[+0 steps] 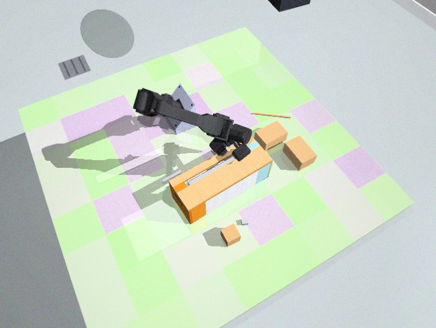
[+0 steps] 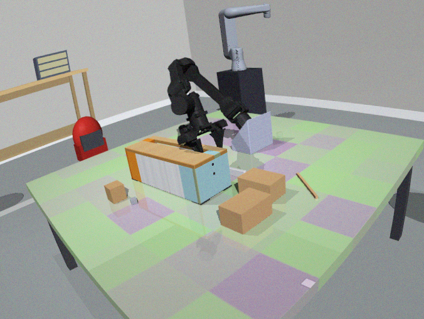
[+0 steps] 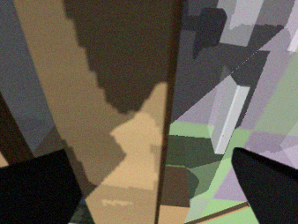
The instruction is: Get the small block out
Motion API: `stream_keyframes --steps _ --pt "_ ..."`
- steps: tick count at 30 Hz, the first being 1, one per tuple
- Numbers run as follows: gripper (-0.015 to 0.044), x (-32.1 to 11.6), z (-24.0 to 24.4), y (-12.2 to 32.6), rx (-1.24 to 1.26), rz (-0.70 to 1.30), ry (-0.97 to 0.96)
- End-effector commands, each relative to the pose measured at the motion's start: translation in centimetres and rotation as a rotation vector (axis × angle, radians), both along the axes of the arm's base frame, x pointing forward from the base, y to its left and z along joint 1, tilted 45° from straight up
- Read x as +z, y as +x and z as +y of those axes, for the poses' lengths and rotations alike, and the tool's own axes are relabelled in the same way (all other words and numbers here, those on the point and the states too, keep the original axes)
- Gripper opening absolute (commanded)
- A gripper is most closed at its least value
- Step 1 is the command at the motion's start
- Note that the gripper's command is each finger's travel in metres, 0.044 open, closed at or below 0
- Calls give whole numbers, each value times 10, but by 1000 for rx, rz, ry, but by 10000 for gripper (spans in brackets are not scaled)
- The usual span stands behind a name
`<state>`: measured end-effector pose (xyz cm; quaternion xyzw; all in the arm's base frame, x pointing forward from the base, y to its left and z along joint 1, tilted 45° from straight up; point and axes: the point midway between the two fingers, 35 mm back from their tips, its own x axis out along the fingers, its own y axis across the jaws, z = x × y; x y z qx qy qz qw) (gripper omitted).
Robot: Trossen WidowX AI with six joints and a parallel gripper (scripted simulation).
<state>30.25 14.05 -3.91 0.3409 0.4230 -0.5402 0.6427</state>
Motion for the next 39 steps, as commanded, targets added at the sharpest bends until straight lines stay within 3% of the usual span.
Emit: stream_keyframes --steps 1,6,12,25,26,30,39 --pt "400 -9 0 0 -14 6 -6" --pt "400 -4 6 0 -12 5 -5" --pt "400 37 42 -6 1 2 2" --pt "400 33 43 -6 16 -1 2" --pt "374 33 43 -6 33 5 -1" --pt "285 30 46 -12 363 133 -55" --pt "285 25 53 -24 1231 516 -229"
